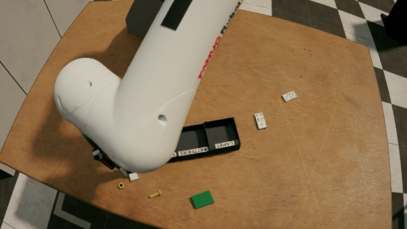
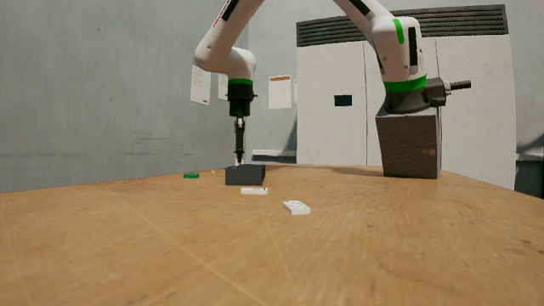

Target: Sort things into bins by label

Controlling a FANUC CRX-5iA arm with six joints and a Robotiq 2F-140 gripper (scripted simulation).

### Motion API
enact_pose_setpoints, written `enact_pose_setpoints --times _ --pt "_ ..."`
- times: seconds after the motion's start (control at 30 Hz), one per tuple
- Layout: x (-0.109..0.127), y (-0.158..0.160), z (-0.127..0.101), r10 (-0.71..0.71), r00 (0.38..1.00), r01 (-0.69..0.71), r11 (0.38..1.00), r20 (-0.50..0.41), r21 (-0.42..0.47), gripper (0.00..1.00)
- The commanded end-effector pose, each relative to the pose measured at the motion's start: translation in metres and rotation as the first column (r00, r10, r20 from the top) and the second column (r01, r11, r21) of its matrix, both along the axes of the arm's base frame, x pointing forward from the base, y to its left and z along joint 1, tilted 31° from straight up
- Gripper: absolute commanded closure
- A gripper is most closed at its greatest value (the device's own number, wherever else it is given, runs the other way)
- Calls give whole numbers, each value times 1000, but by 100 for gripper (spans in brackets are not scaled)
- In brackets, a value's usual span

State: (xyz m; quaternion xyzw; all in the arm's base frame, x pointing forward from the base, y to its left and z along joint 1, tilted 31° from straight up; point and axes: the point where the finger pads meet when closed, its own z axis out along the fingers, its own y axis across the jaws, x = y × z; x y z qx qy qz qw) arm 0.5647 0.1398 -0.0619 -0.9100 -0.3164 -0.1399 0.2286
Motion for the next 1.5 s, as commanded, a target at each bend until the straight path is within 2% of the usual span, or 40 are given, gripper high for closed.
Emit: enact_pose_setpoints --times 0.0,0.1,0.13,1.17,1.47 --pt "0 0 0 0 1000 0 1000 0 0 69" --pt "0 0 0 0 1000 0 1000 0 0 69" --pt "0 0 0 0 1000 0 1000 0 0 80" --pt "0 0 0 0 1000 0 1000 0 0 80" --pt "-3 -15 26 0 1000 0 1000 0 0 80"
